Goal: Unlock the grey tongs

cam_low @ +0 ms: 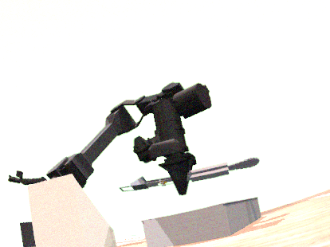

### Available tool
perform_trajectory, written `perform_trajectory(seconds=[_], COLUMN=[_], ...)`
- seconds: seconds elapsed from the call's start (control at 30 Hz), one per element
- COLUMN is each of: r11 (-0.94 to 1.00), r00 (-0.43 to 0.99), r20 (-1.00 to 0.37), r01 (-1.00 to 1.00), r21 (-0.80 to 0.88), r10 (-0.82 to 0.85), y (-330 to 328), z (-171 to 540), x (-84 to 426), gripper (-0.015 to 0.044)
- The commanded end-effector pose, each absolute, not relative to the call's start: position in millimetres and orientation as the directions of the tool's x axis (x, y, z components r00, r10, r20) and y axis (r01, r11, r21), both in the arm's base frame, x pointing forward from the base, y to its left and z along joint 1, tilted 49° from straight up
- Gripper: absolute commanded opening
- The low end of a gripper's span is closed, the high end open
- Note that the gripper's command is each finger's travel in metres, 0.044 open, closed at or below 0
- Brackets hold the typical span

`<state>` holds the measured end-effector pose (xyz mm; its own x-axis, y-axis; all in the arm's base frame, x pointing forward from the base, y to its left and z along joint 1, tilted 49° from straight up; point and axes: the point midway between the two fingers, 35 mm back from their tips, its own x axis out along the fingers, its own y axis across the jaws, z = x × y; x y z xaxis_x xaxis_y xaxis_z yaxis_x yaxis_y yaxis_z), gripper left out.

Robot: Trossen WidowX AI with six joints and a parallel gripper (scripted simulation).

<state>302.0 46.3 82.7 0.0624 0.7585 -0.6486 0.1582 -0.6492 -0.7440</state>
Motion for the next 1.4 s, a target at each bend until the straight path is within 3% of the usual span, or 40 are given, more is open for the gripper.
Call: perform_trajectory(seconds=[0.0, 0.3, 0.83, 1.37], r11=[-0.666, -0.665, -0.671, -0.599], r00=[0.073, 0.074, 0.088, 0.083], r20=[-0.663, -0.665, -0.704, -0.71], r01=[0.148, 0.181, 0.406, 0.61], r21=[-0.731, -0.724, -0.621, -0.519], r10=[0.745, 0.743, 0.705, 0.7], y=[45, 34, -49, -131], z=[82, 76, 26, -33], x=[302, 307, 324, 310], gripper=[-0.015, -0.015, -0.015, -0.015])
